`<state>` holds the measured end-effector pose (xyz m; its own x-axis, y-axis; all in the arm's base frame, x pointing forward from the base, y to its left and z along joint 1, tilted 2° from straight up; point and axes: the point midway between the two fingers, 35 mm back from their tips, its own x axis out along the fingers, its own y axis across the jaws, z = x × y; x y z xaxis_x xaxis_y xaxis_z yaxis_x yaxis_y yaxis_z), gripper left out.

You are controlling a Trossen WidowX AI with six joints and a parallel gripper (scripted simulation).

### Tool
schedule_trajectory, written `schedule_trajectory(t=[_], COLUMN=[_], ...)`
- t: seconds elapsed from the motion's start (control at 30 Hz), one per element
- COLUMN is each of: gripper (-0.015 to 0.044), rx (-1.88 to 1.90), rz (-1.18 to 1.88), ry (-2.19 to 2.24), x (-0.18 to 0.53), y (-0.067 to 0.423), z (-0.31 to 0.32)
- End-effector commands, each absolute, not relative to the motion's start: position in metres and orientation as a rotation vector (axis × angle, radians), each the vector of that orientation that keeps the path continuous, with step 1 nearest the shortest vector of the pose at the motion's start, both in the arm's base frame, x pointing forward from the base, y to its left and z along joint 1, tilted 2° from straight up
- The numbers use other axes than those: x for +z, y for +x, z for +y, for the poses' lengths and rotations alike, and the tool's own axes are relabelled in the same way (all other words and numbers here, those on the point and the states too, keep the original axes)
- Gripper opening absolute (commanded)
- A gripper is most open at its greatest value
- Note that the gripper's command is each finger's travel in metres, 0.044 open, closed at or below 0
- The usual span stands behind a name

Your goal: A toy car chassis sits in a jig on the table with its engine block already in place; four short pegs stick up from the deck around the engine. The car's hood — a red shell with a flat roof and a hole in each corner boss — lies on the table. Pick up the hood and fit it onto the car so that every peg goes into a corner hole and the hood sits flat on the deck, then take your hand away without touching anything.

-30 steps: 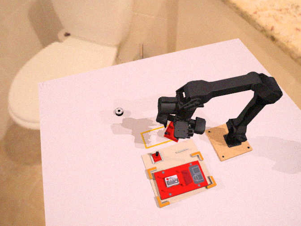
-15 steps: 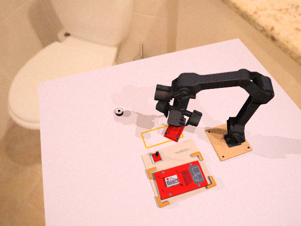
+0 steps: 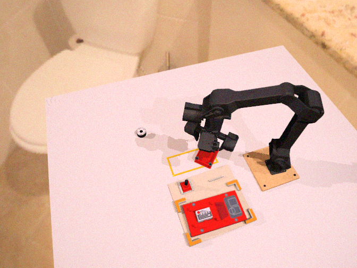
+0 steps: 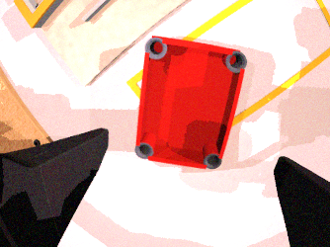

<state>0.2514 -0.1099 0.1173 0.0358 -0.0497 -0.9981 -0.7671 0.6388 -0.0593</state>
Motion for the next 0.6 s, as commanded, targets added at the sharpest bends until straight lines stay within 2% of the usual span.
schedule_trajectory(t=[0.0, 0.57], gripper=[0.0440, 0.0440], rx=[0.641, 0.641], rz=[1.447, 1.447], ry=[-0.728, -0.728], x=[0.113, 0.099], y=[0.251, 0.252], z=[-0.109, -0.109])
